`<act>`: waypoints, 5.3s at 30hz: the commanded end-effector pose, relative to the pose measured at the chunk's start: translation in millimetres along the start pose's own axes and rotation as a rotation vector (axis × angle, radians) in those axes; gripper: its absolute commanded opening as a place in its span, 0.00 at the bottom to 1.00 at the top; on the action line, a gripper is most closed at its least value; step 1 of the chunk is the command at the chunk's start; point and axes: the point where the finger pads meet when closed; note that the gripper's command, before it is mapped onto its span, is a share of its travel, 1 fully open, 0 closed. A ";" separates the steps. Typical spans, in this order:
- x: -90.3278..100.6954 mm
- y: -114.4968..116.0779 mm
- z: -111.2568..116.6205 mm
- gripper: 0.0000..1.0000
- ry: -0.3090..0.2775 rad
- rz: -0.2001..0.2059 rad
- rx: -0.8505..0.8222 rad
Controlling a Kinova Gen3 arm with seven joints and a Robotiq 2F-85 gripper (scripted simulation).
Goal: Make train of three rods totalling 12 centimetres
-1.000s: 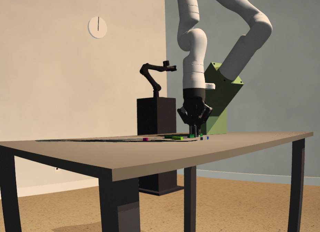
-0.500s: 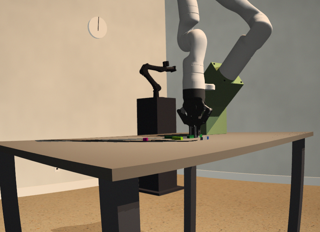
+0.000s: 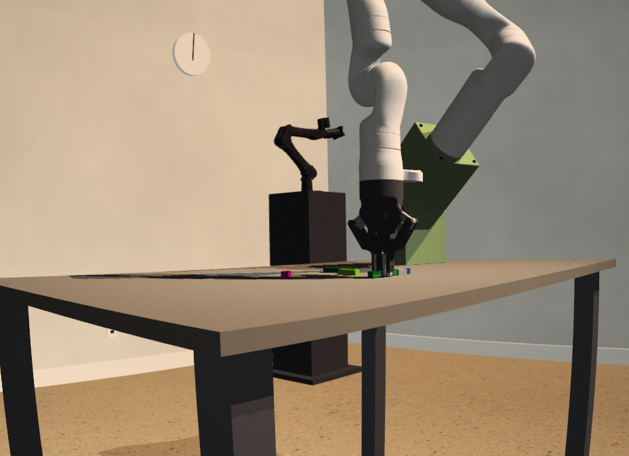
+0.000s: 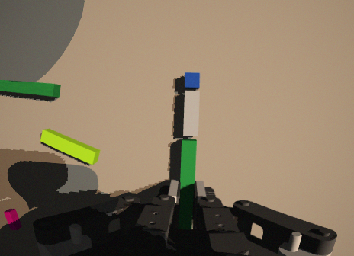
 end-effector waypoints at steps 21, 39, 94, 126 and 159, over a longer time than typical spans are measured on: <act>-0.6 0.3 0.3 0.05 0.001 -0.001 0.000; -0.6 0.3 0.3 0.08 0.001 -0.001 0.000; 89.4 0.3 0.3 0.24 0.001 -0.001 0.000; 109.6 0.3 0.2 1.00 0.001 -0.001 0.000; 179.1 0.2 0.2 1.00 0.001 -0.001 0.000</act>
Point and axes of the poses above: the point where the finger pads meet when closed, its own x axis back along the fingers, its own y axis across the jaws, z = x × y, and after that the axes turned 3 degrees about -x, right-handed
